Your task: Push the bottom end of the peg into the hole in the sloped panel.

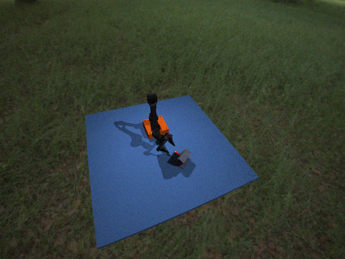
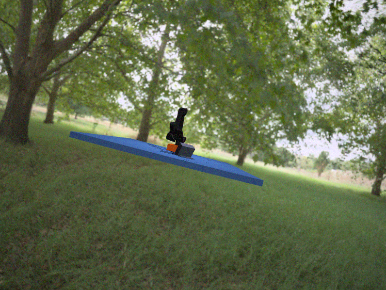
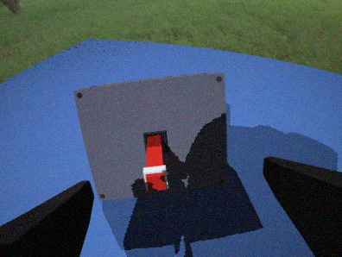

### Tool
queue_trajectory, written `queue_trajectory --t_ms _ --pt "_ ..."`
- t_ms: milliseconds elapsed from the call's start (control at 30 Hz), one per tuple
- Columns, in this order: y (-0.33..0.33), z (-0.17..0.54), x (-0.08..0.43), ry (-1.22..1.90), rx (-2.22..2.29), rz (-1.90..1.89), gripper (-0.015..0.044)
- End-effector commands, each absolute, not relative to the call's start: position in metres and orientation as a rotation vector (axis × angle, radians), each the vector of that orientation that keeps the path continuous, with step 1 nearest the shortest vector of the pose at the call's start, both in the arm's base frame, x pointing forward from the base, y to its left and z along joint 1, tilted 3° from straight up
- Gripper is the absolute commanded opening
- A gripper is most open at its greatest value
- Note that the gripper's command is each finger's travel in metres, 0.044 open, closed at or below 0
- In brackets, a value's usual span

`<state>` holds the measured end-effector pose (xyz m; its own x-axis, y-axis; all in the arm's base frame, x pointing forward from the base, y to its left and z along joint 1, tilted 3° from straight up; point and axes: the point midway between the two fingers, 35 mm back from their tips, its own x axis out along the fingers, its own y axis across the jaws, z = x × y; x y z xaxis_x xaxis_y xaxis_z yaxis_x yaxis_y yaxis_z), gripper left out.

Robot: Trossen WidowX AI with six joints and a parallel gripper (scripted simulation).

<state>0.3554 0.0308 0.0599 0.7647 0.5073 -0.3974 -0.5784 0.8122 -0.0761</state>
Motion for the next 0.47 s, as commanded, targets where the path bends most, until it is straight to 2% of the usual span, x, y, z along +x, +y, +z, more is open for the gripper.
queue_trajectory --t_ms 0,433 --pt "0.0285 0.0606 0.3493 0.378 -0.197 0.599 0.0440" --pt "0.0208 0.0675 0.3418 0.376 -0.196 0.598 0.0440"
